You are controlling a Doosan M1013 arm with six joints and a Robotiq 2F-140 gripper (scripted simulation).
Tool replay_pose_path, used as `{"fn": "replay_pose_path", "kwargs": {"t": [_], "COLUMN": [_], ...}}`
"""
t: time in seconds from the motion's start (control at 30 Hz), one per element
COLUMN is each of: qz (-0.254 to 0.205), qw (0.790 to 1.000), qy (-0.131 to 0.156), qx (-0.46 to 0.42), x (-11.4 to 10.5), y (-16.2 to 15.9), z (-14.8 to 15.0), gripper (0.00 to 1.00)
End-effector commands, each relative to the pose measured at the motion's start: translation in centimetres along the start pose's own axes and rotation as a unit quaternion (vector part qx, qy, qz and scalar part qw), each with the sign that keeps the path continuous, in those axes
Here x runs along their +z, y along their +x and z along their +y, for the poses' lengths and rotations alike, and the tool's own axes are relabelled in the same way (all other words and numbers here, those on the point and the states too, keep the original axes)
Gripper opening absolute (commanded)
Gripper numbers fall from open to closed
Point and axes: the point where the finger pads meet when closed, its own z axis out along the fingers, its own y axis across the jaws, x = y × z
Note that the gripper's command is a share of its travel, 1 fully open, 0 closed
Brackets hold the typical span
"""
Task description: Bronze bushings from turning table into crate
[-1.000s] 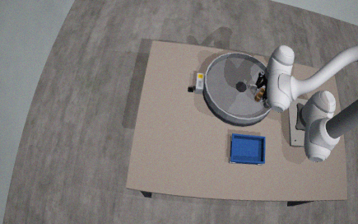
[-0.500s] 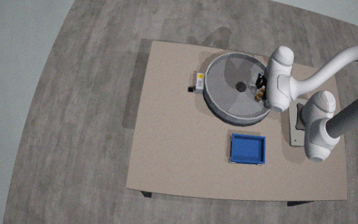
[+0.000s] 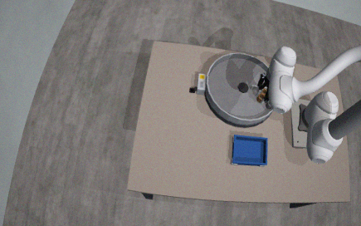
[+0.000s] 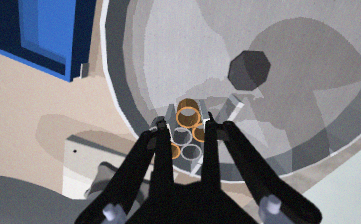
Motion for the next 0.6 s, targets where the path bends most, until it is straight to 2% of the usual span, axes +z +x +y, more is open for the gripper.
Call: {"fn": "replay_pose_path", "kwargs": {"t": [0.0, 0.33, 0.37, 0.57], "qz": [-0.005, -0.005, -0.005, -0.005], "qw": [1.0, 1.0, 1.0, 1.0], "qy": [0.0, 0.0, 0.0, 0.0], "qx": [-0.002, -0.002, -0.002, -0.002], "x": [0.53, 0.53, 0.53, 0.53], "y": [-0.49, -0.49, -0.49, -0.49], "z": [-0.1, -0.1, -0.1, -0.1], "gripper": [0.28, 0.28, 0.0, 0.0]}}
